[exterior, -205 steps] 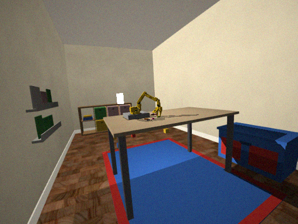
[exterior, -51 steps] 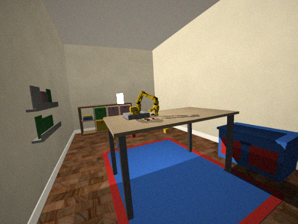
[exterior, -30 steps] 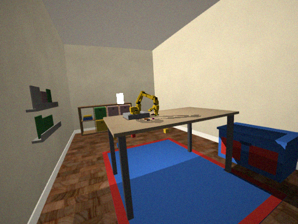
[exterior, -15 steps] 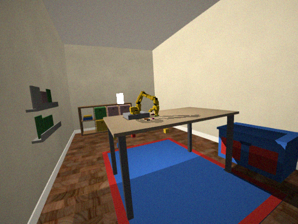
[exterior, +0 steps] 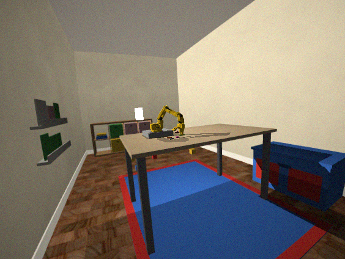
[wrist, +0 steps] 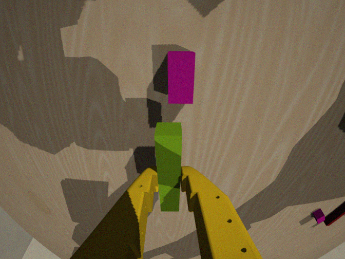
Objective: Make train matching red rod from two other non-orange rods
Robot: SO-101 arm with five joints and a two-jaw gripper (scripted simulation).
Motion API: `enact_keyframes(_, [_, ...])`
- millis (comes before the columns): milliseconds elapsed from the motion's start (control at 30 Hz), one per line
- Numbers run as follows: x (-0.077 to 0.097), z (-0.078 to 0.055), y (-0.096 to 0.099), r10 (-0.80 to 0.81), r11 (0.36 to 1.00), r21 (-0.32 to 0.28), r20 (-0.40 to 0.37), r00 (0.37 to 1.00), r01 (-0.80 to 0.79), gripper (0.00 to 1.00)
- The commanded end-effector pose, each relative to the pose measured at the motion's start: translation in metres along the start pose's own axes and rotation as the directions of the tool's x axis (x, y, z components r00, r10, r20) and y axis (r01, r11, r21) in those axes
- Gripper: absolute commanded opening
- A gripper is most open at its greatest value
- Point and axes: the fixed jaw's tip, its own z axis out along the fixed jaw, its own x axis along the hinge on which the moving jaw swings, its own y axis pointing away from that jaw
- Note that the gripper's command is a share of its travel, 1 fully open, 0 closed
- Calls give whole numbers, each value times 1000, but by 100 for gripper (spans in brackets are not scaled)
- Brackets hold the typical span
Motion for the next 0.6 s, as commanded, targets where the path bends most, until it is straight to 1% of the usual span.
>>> enact_keyframes(0, [-5, 6, -3, 3, 1000, 24, 12, 1000, -3, 0])
enact_keyframes(100, [-5, 6, -3, 3, 1000, 24, 12, 1000, -3, 0])
enact_keyframes(133, [-8, 10, -8, 2, 999, 46, 25, 1000, -4, 0])
enact_keyframes(567, [-8, 10, -8, 2, 999, 46, 25, 1000, -4, 0])
